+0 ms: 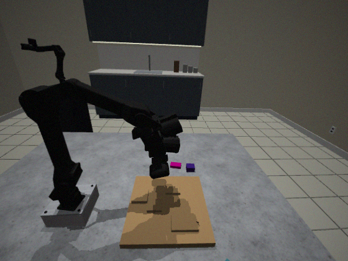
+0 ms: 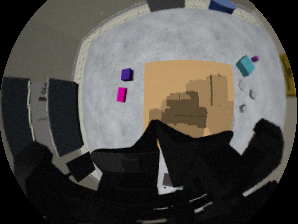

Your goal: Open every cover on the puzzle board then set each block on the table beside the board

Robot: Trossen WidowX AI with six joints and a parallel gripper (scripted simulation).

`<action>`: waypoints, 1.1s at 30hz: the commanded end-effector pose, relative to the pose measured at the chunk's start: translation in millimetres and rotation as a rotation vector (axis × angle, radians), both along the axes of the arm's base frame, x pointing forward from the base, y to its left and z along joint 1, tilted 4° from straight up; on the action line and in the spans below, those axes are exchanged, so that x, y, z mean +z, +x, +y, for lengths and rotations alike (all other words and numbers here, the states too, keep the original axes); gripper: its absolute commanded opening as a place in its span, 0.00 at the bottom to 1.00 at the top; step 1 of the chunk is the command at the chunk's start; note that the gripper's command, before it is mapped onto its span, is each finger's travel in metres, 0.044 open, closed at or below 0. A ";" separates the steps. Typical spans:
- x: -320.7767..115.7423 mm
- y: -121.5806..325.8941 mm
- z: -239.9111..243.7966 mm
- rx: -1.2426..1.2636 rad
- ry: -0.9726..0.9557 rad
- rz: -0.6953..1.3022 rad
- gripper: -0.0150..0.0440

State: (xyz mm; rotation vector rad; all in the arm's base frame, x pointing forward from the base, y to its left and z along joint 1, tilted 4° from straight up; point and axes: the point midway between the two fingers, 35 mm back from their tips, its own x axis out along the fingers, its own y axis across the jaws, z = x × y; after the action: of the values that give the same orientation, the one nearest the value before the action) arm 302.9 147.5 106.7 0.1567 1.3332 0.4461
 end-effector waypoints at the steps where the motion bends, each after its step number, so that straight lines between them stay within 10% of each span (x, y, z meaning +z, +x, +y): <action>1: -20.9 -0.4 1.7 -0.012 -0.115 0.078 0.25; 10: -59.3 -3.4 0.3 -0.026 -0.393 0.212 0.25; 33: -60.1 -3.5 0.2 -0.026 -0.399 0.214 0.25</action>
State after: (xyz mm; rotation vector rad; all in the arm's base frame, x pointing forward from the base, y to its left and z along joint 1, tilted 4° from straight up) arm 299.5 148.5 46.9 -0.1109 1.6008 0.1449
